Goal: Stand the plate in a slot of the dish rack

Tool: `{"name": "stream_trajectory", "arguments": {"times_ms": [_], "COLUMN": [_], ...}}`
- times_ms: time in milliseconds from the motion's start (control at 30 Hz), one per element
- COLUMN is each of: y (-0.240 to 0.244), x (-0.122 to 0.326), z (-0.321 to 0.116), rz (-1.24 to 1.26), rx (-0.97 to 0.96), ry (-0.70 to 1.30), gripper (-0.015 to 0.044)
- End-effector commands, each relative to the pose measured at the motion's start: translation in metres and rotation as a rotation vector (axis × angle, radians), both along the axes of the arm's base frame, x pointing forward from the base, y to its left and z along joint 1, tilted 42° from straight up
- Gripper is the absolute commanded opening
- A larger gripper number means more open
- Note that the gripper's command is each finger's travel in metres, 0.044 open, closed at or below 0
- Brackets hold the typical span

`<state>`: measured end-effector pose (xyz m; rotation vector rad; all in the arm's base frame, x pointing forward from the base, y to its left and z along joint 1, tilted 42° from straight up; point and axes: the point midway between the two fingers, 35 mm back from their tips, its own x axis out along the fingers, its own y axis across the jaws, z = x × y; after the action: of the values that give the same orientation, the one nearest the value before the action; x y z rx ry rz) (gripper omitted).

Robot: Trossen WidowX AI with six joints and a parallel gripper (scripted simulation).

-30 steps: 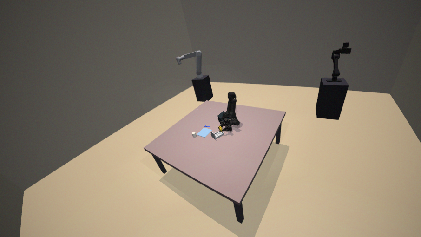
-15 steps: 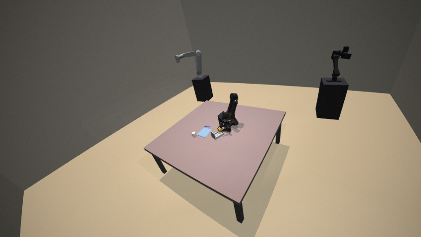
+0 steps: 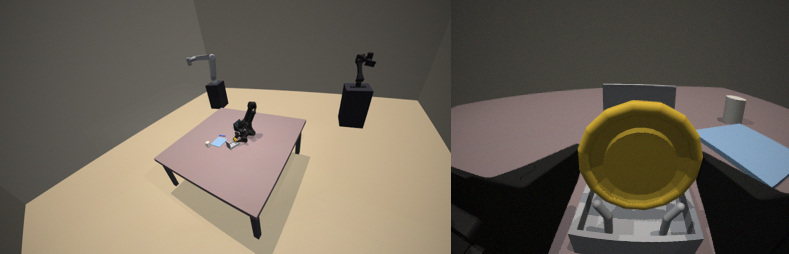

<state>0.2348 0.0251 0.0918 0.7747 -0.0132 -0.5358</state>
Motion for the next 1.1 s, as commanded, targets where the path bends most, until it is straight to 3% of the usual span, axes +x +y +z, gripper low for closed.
{"name": "stream_trajectory", "arguments": {"times_ms": [0, 500, 733, 1067], "y": [0.0, 0.0, -0.002, -0.044], "x": [0.0, 0.0, 0.001, 0.006], "z": [0.001, 0.0, 0.003, 0.056], "rz": [0.003, 0.0, -0.001, -0.004], "rx": [0.003, 0.0, 0.002, 0.004], "ry": [-0.003, 0.0, 0.003, 0.027], "gripper": [0.0, 0.0394, 0.04, 0.04]}}
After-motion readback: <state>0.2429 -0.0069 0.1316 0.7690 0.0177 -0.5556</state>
